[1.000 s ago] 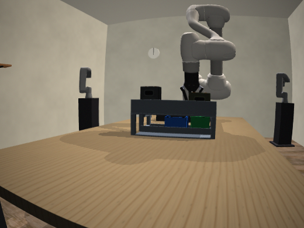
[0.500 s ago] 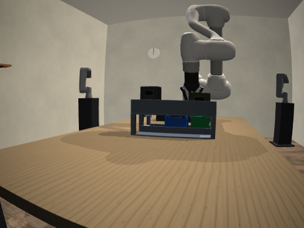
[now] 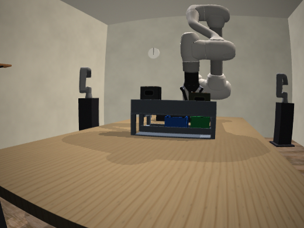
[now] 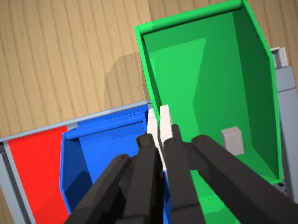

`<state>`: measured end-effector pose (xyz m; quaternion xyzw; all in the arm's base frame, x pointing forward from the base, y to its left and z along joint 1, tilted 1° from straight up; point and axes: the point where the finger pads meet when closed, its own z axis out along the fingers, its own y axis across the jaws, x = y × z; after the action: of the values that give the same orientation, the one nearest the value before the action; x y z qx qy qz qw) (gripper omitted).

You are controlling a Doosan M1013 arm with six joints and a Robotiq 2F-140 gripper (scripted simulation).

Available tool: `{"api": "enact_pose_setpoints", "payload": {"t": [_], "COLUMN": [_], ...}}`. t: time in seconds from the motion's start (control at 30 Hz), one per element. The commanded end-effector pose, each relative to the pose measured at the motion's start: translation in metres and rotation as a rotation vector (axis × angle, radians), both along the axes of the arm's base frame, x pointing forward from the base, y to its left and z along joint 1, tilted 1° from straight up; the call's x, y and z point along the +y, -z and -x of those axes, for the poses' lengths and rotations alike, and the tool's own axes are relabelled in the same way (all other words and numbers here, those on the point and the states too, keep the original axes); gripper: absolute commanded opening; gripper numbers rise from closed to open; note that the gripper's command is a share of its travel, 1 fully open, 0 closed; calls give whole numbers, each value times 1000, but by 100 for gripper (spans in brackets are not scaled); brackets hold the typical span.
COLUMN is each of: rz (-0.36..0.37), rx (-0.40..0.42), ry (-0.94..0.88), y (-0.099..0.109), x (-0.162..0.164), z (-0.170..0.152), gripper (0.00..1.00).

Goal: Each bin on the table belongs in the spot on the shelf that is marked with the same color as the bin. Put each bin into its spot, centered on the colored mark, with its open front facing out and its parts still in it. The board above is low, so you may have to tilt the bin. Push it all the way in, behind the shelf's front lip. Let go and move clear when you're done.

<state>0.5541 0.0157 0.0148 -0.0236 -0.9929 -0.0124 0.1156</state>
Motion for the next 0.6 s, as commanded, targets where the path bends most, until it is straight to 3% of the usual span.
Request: {"api": "enact_pose_setpoints", "payload": {"t": [0.0,0.57], "rz": [0,1], "rx": [-6,-27], "ry": [0,0], "y": [0,1], "x": [0,0], "z": [-1,-7], "gripper": [10,10]}}
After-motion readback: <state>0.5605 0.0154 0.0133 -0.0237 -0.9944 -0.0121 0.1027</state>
